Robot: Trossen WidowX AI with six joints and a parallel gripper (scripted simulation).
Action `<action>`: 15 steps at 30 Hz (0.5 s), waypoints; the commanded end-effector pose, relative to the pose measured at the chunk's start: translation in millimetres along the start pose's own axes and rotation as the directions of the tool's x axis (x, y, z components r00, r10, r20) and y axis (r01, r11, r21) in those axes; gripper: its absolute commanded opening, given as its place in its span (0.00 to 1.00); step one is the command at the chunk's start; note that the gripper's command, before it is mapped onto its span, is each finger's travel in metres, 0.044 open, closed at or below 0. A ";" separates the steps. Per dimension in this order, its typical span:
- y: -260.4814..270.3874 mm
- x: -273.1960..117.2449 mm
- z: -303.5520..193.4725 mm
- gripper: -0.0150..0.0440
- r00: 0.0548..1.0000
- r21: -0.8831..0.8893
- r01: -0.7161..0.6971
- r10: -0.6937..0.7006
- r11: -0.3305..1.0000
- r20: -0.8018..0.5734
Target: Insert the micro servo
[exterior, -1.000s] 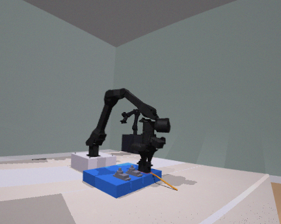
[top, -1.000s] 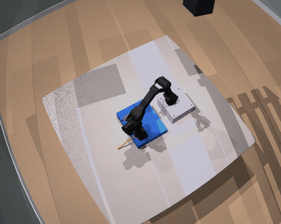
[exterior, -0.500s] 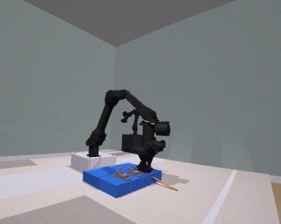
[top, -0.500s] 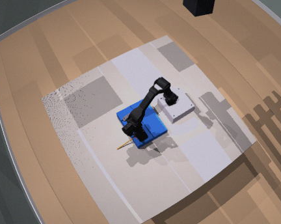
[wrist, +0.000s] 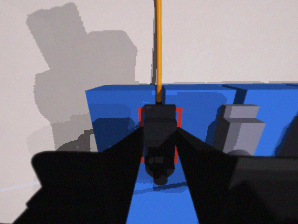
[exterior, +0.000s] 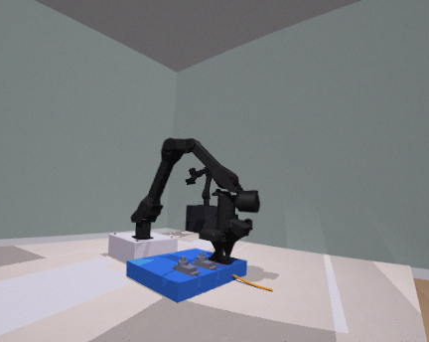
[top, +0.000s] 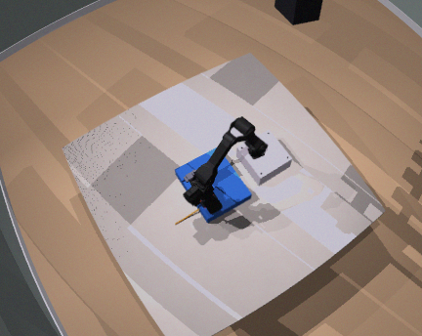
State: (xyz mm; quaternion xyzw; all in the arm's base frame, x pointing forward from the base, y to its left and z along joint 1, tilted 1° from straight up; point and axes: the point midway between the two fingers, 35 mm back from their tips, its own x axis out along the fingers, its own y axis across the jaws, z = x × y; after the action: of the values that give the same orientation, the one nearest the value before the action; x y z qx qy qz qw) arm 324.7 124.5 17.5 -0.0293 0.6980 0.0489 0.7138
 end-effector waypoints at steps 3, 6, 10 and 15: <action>-0.1 3.3 -0.3 0.30 1.000 -0.001 0.002 -0.002 1.000 0.000; 0.0 2.5 -0.2 0.43 1.000 -0.001 0.002 -0.002 1.000 0.000; 0.0 2.5 -0.2 0.57 1.000 -0.001 0.002 -0.002 1.000 0.000; -0.6 -29.4 -3.6 0.57 1.000 -0.001 0.002 -0.002 1.000 0.000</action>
State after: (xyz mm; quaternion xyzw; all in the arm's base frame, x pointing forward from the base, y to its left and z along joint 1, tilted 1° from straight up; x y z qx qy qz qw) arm 318.8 122.5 23.9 -0.0322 0.7068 0.0462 0.7052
